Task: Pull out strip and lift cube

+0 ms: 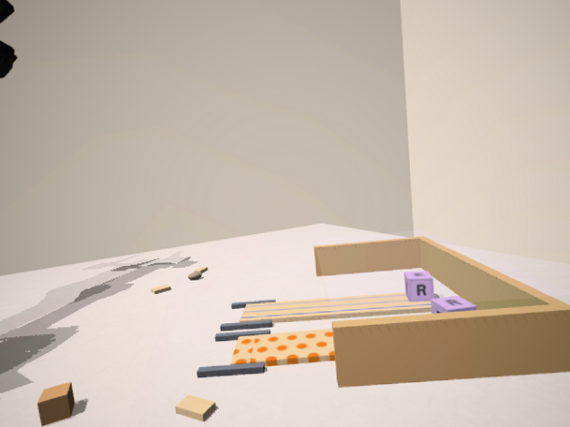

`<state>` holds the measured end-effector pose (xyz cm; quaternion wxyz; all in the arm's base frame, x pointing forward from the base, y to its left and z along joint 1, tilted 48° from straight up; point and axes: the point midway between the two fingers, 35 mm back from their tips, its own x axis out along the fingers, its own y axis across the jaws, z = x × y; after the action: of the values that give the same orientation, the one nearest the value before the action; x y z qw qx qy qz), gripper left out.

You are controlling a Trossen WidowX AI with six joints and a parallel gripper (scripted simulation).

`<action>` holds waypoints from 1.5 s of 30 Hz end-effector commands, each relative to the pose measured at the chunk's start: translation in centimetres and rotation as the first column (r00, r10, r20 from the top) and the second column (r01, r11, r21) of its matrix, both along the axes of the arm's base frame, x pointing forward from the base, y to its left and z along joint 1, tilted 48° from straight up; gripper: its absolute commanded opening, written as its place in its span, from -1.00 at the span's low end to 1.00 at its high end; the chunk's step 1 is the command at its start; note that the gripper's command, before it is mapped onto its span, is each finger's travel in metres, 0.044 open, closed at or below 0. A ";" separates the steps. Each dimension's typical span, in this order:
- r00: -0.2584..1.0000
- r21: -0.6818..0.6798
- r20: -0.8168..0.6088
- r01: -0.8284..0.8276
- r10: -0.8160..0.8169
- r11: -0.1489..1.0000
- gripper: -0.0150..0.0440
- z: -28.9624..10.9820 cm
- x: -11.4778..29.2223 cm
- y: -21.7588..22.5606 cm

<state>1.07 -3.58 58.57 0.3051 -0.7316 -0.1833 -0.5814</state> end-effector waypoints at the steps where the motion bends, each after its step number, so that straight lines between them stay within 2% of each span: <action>1: 1.000 -0.003 -0.001 -0.002 0.002 1.000 0.86 0.0 0.1 0.1; 4: 0.999 -0.043 -0.026 -0.030 0.029 0.999 0.86 -0.3 1.6 1.8; 10: 0.971 -0.151 -0.182 -0.186 0.157 0.971 0.86 -2.5 8.3 7.3; 14: 0.925 -0.134 -0.318 -0.259 0.206 0.956 0.86 -4.7 12.4 8.8; 19: 0.881 -0.106 -0.393 -0.330 0.266 0.938 0.86 -6.1 15.0 9.6; 23: 0.755 0.012 -0.525 -0.456 0.394 0.890 0.86 -9.2 19.9 10.3; 29: 0.468 0.352 -0.635 -0.533 0.615 0.770 0.86 -15.9 27.3 8.8; 33: 0.293 0.583 -0.599 -0.478 0.745 0.657 0.86 -20.4 30.5 6.9; 37: 0.156 0.786 -0.482 -0.357 0.862 0.504 0.86 -24.9 32.7 4.6; 41: 0.074 0.937 -0.283 -0.189 0.956 0.292 0.86 -29.6 34.2 1.9; 45: 0.068 1.000 -0.024 -0.002 0.997 0.024 0.86 -34.4 34.9 -0.9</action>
<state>35.36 -1.75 29.68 0.8265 -0.5528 -0.0811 0.0686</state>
